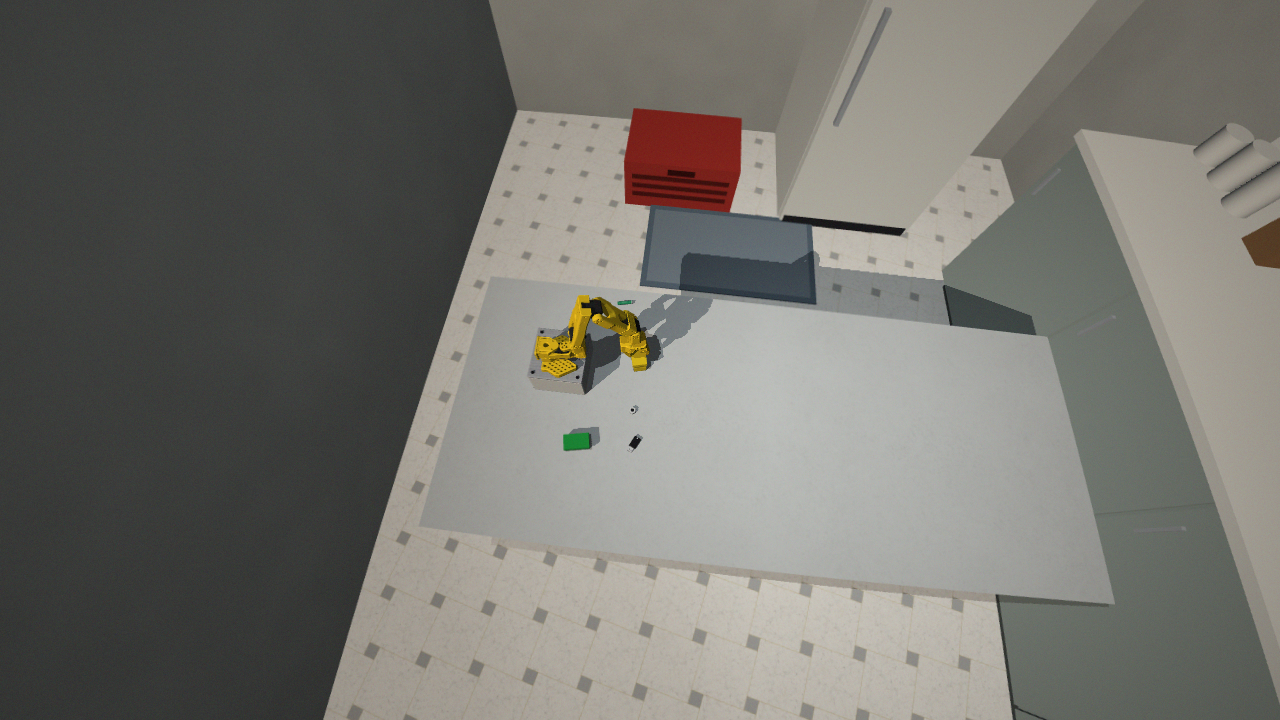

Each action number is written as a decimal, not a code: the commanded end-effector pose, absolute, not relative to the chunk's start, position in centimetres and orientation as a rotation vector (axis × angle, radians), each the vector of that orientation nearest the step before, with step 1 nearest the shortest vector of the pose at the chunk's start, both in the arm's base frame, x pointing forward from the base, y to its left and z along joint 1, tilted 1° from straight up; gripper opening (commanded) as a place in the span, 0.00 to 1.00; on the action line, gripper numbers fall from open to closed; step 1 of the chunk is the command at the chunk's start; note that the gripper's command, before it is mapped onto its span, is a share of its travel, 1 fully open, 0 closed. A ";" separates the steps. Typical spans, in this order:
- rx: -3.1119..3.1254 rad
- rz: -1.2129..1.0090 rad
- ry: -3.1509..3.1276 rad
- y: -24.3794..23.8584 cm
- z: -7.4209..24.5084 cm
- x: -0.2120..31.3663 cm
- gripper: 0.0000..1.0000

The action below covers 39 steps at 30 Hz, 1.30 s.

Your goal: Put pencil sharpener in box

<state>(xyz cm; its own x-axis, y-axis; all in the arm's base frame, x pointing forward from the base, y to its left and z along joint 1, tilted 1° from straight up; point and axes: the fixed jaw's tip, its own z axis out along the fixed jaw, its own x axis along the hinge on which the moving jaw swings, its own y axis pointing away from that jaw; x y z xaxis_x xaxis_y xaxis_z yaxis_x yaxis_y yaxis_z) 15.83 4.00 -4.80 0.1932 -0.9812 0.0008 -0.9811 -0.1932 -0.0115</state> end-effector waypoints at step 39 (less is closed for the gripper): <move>-2.424 -0.008 1.987 4.0 -5.7 16.0 0.22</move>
